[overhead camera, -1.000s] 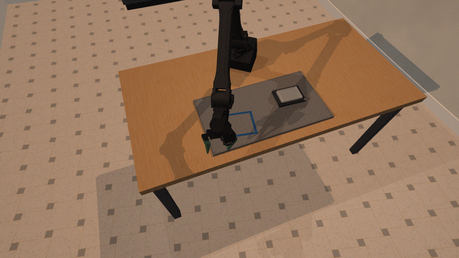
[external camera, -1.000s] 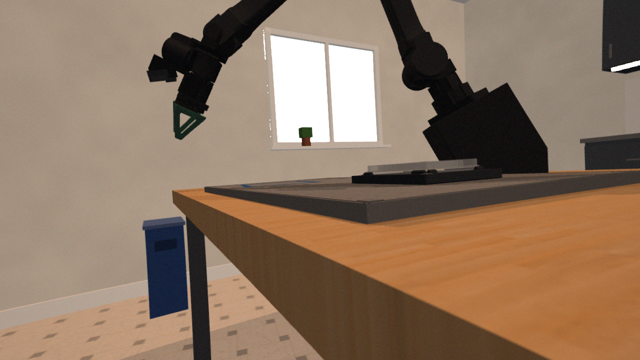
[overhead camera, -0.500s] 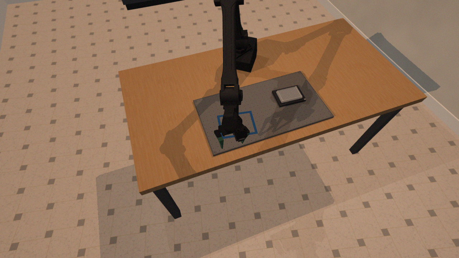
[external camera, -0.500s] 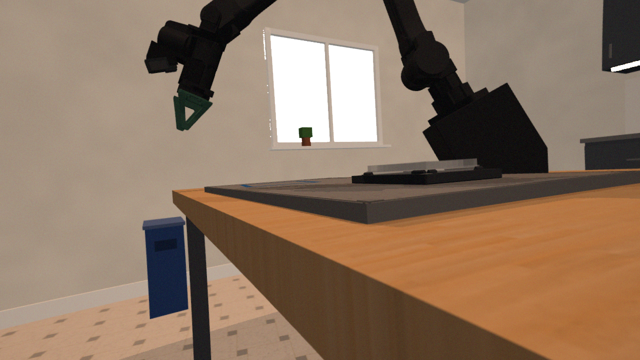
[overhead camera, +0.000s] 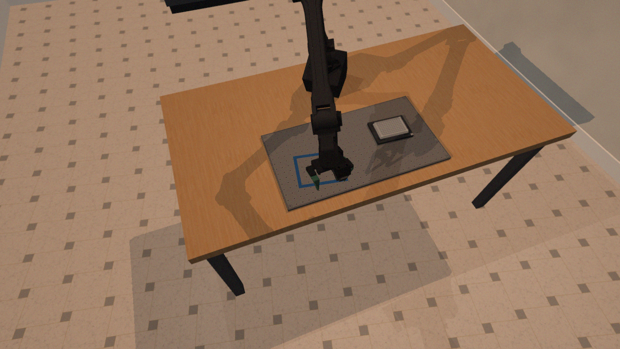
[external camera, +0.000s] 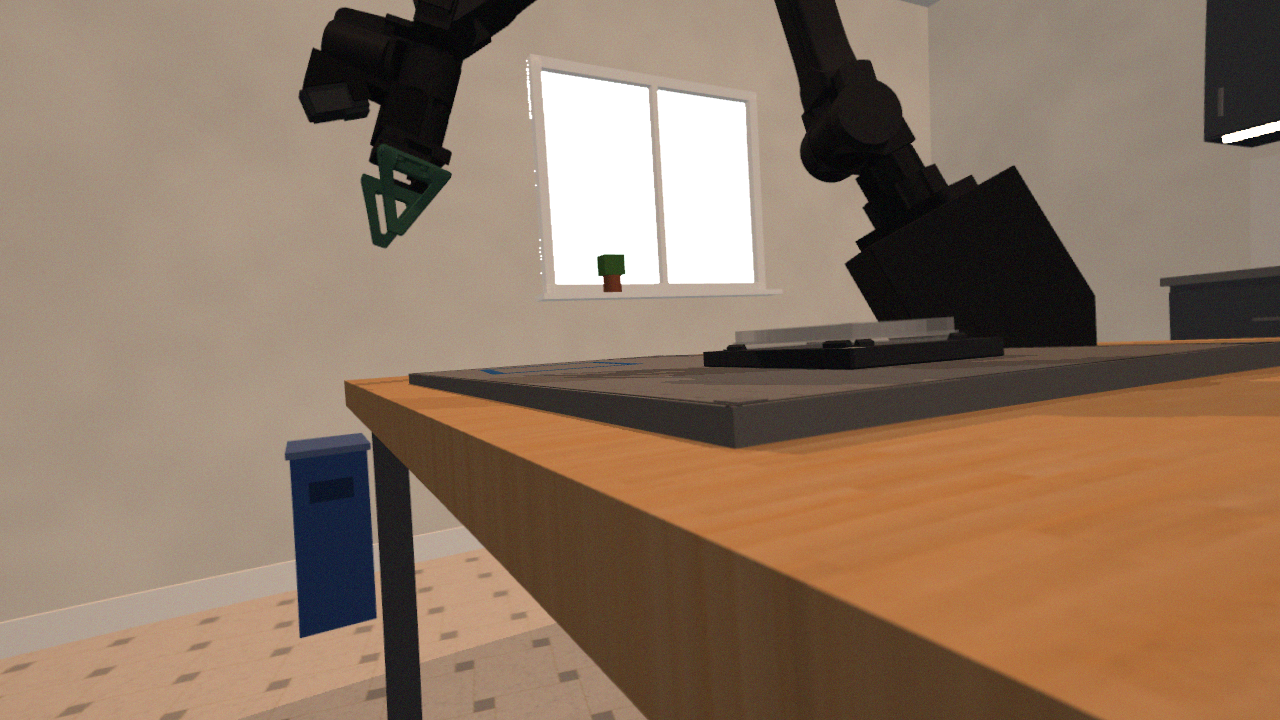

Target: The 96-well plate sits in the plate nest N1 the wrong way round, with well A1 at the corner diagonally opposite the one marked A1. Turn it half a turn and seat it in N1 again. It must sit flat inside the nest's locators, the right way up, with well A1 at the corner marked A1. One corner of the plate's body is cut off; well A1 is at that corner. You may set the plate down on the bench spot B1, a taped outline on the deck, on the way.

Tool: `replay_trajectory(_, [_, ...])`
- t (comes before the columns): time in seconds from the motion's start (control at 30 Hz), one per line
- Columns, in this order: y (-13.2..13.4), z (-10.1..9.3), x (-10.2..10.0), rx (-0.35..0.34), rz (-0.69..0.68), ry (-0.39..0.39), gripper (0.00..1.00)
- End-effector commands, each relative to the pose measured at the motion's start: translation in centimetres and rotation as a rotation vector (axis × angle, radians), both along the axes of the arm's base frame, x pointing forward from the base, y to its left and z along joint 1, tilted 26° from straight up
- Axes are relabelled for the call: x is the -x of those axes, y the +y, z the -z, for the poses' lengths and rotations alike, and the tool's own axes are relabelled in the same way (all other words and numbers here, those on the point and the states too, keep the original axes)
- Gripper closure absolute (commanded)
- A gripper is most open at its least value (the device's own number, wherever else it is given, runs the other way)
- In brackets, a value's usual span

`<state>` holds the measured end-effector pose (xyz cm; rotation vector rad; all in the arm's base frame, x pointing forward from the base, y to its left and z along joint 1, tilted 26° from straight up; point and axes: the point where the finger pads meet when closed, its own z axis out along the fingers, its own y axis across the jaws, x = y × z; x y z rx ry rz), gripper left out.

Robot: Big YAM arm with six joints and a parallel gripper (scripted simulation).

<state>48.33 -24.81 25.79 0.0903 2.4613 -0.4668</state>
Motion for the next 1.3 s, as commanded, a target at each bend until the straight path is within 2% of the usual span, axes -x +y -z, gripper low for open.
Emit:
replay_trajectory(0.0, [0.2, -2.5, -1.1, -0.039, 0.0, -0.014, 0.0])
replay_trajectory(0.03, [1.3, -2.4, -1.2, -0.051, -0.017, -0.005, 0.0])
replay_trajectory(0.07, [2.2, -3.1, -0.1, -0.042, -0.016, -0.02, 0.0])
replay_trajectory(0.1, [2.9, -1.3, 0.7, -0.052, -0.012, 0.009, 0.0])
replay_trajectory(0.2, [4.3, -1.1, 0.9, -0.05, -0.013, 0.001, 0.0])
replay_trajectory(0.23, [4.9, -0.9, 1.1, -0.082, -0.026, 0.029, 0.0])
replay_trajectory(0.27, [4.7, -1.9, -0.4, -0.099, -0.037, 0.034, 0.0])
replay_trajectory(0.3, [5.2, -2.3, -0.1, -0.105, -0.041, 0.034, 0.0])
replay_trajectory(0.33, [6.2, -1.0, 1.5, -0.111, -0.039, 0.053, 0.0])
replay_trajectory(0.43, [7.6, -0.3, 2.1, -0.112, -0.036, 0.061, 0.0])
replay_trajectory(0.5, [7.6, -0.3, 2.1, -0.112, -0.036, 0.061, 0.0])
replay_trajectory(0.53, [7.5, -1.2, 0.5, -0.134, -0.048, 0.068, 0.0])
replay_trajectory(0.6, [8.5, -0.9, 0.9, -0.165, -0.061, 0.101, 0.0])
replay_trajectory(0.63, [9.4, -0.5, 2.6, -0.164, -0.059, 0.105, 0.0])
replay_trajectory(0.67, [9.9, 0.2, 3.1, -0.165, -0.057, 0.117, 0.0])
replay_trajectory(0.8, [11.6, 0.4, 3.6, -0.164, -0.057, 0.11, 0.0])
replay_trajectory(0.83, [12.1, 0.4, 3.9, -0.191, -0.068, 0.138, 0.0])
replay_trajectory(0.87, [12.1, -0.3, 2.5, -0.208, -0.076, 0.153, 0.0])
replay_trajectory(0.9, [12.6, -0.6, 2.8, -0.212, -0.08, 0.153, 0.0])
replay_trajectory(0.93, [13.4, 0.9, 4.8, -0.217, -0.076, 0.177, 0.0])
replay_trajectory(1.0, [14.2, 1.1, 5.2, -0.215, -0.074, 0.178, 0.0])
replay_trajectory(1.07, [14.2, 1.1, 5.2, -0.215, -0.074, 0.178, 0.0])
replay_trajectory(1.1, [14.3, 0.1, 3.7, -0.234, -0.085, 0.188, 0.0])
replay_trajectory(1.17, [15.1, 0.3, 4.3, -0.258, -0.093, 0.224, 0.0])
replay_trajectory(1.2, [15.9, 1.4, 6.3, -0.26, -0.09, 0.241, 0.0])
replay_trajectory(1.27, [16.6, 1.5, 6.9, -0.257, -0.088, 0.242, 0.0])
